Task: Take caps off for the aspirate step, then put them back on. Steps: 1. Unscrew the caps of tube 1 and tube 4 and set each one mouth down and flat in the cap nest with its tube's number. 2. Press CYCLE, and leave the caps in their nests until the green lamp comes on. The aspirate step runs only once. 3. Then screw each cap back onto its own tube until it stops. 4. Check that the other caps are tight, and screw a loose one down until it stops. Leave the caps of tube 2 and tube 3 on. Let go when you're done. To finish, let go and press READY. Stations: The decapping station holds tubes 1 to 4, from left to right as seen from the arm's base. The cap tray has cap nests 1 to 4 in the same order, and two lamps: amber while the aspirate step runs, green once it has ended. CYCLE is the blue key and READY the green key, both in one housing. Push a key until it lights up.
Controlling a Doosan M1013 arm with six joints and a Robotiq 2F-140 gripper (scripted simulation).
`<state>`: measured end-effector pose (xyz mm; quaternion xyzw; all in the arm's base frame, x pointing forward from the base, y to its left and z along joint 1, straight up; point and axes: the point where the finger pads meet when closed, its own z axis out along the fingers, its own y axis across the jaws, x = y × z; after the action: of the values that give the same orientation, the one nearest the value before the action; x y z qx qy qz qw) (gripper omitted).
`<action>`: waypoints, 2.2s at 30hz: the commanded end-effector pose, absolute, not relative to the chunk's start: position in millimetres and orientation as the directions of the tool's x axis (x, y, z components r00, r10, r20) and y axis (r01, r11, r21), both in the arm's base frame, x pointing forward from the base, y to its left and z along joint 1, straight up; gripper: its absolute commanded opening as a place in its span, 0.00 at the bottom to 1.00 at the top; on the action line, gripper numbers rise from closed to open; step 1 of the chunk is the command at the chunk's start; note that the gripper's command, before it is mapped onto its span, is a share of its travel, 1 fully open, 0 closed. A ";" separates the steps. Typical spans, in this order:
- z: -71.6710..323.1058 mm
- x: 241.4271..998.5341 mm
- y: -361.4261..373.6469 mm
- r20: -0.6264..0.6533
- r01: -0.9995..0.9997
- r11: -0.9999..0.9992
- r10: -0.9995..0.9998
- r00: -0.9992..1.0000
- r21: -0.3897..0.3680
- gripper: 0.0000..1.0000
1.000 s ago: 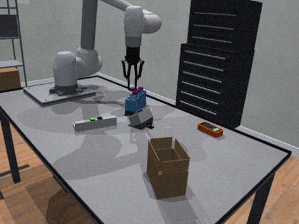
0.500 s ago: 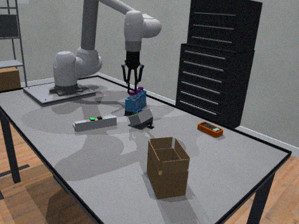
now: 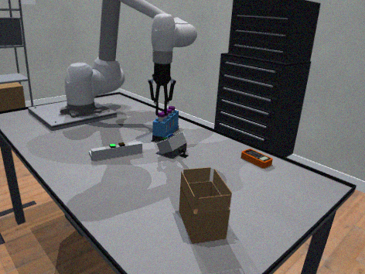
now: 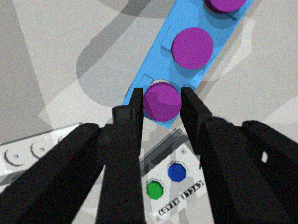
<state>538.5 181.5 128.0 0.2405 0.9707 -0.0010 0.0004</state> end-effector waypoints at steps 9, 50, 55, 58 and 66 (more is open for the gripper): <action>125.0 538.9 181.7 -0.002 0.467 0.884 0.467 -0.884 -0.001 0.30; 119.8 538.9 181.7 -0.002 0.569 0.822 0.569 -0.822 0.000 0.41; 118.3 538.9 181.7 -0.002 0.578 0.816 0.578 -0.816 0.000 0.41; 116.8 538.9 181.6 -0.002 0.578 0.816 0.578 -0.816 0.000 0.41; 114.0 538.9 181.7 -0.002 0.578 0.816 0.578 -0.816 0.000 0.41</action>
<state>538.5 181.5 113.8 0.3034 0.9528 -0.0010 0.0004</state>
